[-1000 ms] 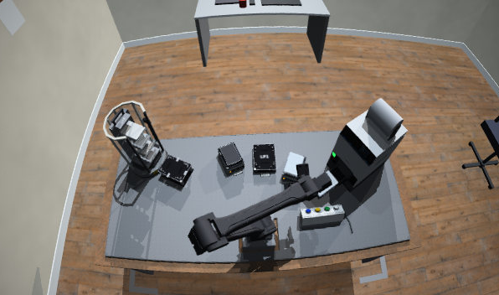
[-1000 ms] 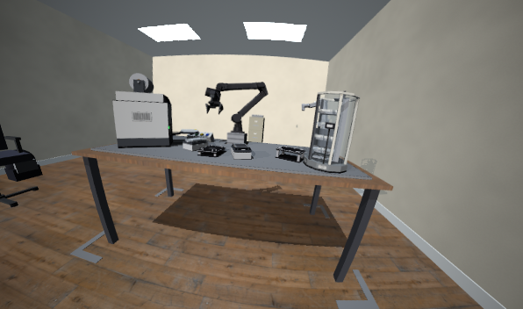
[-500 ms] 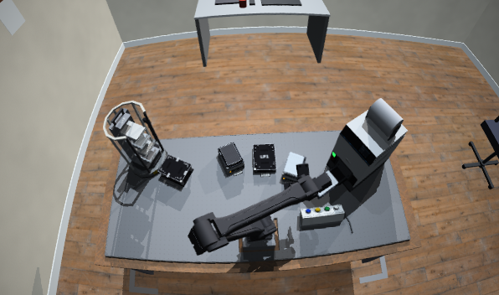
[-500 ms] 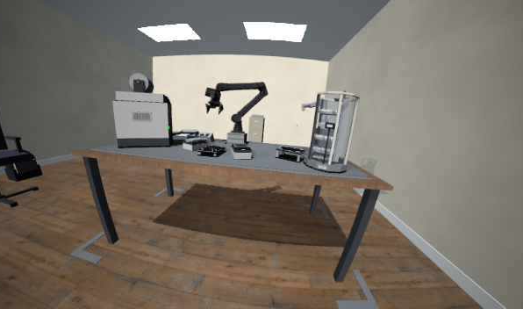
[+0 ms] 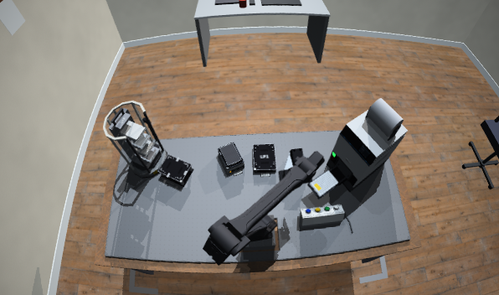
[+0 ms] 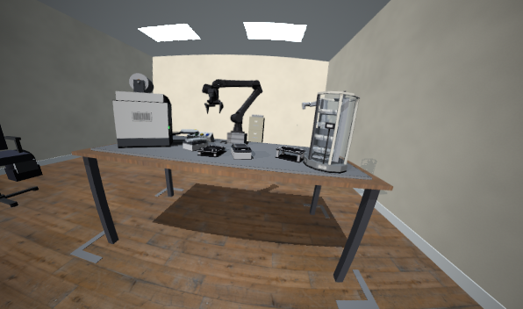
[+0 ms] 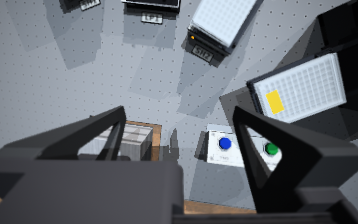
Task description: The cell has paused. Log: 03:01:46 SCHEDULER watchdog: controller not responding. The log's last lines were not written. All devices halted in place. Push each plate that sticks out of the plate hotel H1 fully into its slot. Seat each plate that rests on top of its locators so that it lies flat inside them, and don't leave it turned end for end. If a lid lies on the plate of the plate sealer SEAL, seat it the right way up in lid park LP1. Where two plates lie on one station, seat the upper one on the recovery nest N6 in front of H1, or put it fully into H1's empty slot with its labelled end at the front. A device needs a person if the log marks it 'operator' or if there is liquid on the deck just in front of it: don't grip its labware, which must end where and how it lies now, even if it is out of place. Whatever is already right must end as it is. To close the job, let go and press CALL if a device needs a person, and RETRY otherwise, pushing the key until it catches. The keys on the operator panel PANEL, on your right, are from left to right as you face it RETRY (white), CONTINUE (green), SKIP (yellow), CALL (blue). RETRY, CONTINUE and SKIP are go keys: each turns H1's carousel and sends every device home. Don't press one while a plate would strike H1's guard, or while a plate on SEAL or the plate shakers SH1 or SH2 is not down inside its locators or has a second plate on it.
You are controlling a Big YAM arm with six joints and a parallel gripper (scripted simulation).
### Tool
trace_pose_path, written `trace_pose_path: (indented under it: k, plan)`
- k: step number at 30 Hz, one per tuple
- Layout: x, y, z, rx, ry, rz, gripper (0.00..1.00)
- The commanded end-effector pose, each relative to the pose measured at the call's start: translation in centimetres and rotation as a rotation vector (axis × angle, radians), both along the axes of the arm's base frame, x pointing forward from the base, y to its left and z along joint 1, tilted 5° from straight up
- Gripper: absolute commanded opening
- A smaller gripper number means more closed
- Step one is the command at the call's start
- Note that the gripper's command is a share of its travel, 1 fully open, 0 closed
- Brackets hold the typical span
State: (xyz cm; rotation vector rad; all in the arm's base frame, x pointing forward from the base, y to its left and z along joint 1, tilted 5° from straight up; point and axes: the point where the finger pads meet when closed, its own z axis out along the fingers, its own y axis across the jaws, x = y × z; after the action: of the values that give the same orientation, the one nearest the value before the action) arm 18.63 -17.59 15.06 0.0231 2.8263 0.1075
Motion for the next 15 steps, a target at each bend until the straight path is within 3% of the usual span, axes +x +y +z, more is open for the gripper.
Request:
trace_pose_path:
  k: [1, 4, 8, 11, 15]
  plan:
    - [2.7, -0.2, 2.0, 0.023, 0.037, -0.063, 1.00]
    - [3.1, 0.1, 1.9, 0.024, 0.036, -0.063, 1.00]
    - [4.9, 1.4, 1.7, 0.041, 0.111, -0.068, 1.00]
    - [6.2, 2.3, 1.5, 0.040, 0.115, -0.068, 1.00]
    - [7.7, 3.9, 1.2, 0.040, 0.194, -0.074, 1.00]
